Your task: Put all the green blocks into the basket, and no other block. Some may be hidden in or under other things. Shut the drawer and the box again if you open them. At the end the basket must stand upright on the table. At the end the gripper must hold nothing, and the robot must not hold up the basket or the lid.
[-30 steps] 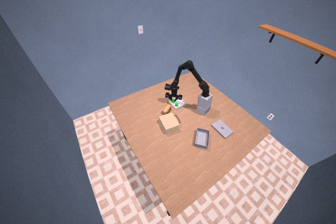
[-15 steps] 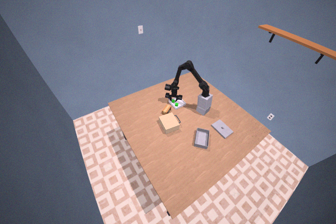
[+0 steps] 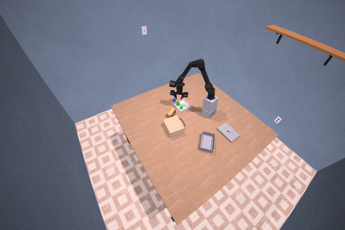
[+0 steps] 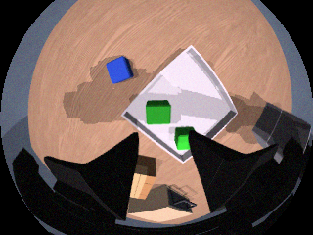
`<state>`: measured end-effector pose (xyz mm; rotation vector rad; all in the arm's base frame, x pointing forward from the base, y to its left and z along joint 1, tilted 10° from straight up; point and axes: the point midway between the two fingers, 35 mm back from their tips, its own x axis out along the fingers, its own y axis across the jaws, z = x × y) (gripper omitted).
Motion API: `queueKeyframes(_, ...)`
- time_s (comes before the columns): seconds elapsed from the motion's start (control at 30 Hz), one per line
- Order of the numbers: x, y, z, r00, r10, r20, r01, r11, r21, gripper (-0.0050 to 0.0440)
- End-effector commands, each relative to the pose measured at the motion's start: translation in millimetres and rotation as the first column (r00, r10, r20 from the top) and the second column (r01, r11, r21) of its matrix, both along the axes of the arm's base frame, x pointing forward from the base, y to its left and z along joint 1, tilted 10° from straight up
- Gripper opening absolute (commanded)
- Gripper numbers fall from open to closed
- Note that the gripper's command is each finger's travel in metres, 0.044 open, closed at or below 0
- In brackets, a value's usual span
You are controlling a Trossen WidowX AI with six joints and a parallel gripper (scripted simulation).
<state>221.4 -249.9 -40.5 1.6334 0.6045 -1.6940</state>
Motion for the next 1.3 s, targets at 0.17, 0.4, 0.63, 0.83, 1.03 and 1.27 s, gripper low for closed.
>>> queueKeyframes(0.17,-0.7,7.0,44.0,1.000,-0.002,0.006,0.002,1.000,-0.003,0.0227)
queueKeyframes(0.4,2.1,23.5,41.4,0.991,0.129,-0.016,-0.129,0.992,-0.007,0.0440)
queueKeyframes(0.63,35.3,60.5,36.6,0.894,0.441,-0.073,-0.443,0.897,-0.005,0.0440)
queueKeyframes(0.83,67.7,96.7,32.0,0.848,0.522,-0.088,-0.524,0.852,-0.001,0.0440)
queueKeyframes(1.03,85.2,153.4,23.3,0.576,0.804,-0.147,-0.810,0.586,0.031,0.0440)
queueKeyframes(1.27,99.8,200.7,16.0,0.438,0.884,-0.166,-0.891,0.451,0.050,0.0440)
